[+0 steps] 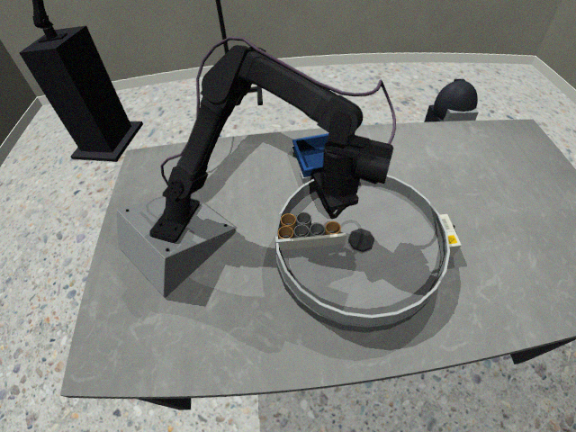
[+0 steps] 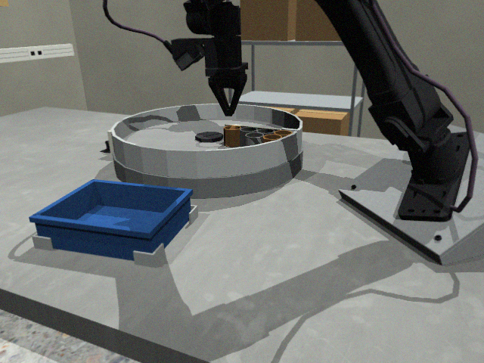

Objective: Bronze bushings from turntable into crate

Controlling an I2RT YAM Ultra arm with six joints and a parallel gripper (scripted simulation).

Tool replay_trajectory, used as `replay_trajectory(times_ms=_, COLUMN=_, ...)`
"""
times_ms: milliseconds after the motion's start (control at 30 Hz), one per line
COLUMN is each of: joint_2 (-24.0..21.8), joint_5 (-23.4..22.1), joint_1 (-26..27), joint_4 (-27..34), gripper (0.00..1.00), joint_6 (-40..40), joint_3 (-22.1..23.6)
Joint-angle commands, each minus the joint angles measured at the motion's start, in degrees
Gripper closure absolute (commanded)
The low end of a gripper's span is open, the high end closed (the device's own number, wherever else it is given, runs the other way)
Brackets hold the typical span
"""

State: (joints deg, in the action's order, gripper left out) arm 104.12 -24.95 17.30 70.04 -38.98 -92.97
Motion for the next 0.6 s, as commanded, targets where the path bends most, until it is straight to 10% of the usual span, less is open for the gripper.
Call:
replay_trajectory(times_ms=0, joint_2=-0.23, joint_5=-0.65, joint_1=1.33, joint_4=0.19, gripper=0.85, joint_6=-0.27, joint_3=-1.94)
replay_trajectory(times_ms=567, joint_2=-0.49, joint_5=0.03, joint_1=-0.23, joint_4=-6.20, gripper=0.85, joint_6=1.99, joint_3=4.80)
